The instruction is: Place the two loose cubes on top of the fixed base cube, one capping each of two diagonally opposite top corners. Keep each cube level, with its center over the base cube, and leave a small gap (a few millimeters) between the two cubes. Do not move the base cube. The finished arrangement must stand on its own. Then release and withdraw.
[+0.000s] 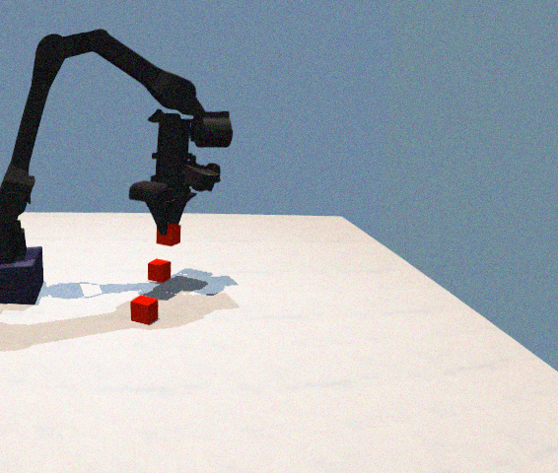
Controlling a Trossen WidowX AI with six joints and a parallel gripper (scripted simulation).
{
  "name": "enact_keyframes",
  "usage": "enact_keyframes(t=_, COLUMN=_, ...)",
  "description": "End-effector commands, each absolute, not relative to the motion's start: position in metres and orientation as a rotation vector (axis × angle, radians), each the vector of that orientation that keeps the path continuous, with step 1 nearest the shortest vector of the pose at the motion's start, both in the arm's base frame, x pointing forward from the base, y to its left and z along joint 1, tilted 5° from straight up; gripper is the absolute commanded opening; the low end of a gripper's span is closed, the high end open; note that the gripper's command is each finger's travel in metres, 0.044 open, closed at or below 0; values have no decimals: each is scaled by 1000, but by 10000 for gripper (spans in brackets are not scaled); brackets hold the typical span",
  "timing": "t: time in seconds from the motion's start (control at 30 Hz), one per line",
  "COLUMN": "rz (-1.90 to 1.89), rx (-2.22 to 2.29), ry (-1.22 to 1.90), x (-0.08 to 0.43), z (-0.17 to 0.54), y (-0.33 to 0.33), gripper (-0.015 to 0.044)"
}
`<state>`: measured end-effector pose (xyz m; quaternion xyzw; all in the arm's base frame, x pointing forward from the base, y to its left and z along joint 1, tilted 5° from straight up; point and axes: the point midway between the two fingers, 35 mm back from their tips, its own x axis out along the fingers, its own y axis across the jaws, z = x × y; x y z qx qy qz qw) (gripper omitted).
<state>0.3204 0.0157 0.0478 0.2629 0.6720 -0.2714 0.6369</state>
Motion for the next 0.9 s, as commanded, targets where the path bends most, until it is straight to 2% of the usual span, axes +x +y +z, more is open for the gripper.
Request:
enact_keyframes(t=0.0, rz=-710, rx=695, ry=1503, x=319, z=47, y=24, gripper=105)
enact_keyframes(t=0.87, rz=-1236, rx=1196, ry=1257, x=306, z=35, y=58, gripper=105)
